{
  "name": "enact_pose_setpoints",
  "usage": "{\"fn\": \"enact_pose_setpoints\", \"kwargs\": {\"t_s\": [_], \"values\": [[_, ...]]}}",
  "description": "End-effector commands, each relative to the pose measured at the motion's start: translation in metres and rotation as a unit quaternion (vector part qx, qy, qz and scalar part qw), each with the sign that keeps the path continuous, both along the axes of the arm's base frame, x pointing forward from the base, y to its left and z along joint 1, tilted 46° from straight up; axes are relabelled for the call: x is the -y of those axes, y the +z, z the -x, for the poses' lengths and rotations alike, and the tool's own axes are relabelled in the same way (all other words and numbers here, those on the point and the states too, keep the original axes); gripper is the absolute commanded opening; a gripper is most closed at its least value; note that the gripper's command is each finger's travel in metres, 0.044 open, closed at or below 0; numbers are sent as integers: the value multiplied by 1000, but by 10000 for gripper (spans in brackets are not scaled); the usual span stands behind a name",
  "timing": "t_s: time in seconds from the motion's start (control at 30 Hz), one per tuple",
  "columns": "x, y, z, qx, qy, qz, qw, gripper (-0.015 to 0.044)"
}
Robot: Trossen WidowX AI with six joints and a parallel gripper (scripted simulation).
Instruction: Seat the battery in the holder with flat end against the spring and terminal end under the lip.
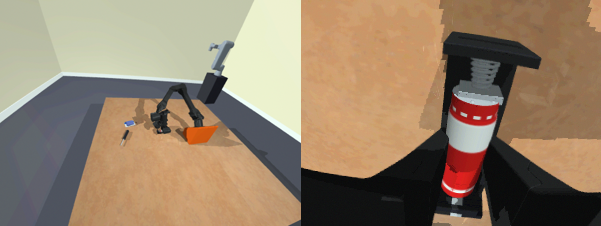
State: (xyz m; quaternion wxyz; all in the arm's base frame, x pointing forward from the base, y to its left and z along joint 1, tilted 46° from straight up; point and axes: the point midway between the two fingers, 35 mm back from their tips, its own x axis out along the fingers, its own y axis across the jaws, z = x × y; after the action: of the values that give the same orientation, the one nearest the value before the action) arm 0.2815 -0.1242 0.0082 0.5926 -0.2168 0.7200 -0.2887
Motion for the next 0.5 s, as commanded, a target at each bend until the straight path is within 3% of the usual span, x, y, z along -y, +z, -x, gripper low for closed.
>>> {"fn": "enact_pose_setpoints", "kwargs": {"t_s": [0.0,0.47], "values": [[0,1,4,1,1,0,1000,68],[-1,2,5,1,2,0,1000,68]]}}
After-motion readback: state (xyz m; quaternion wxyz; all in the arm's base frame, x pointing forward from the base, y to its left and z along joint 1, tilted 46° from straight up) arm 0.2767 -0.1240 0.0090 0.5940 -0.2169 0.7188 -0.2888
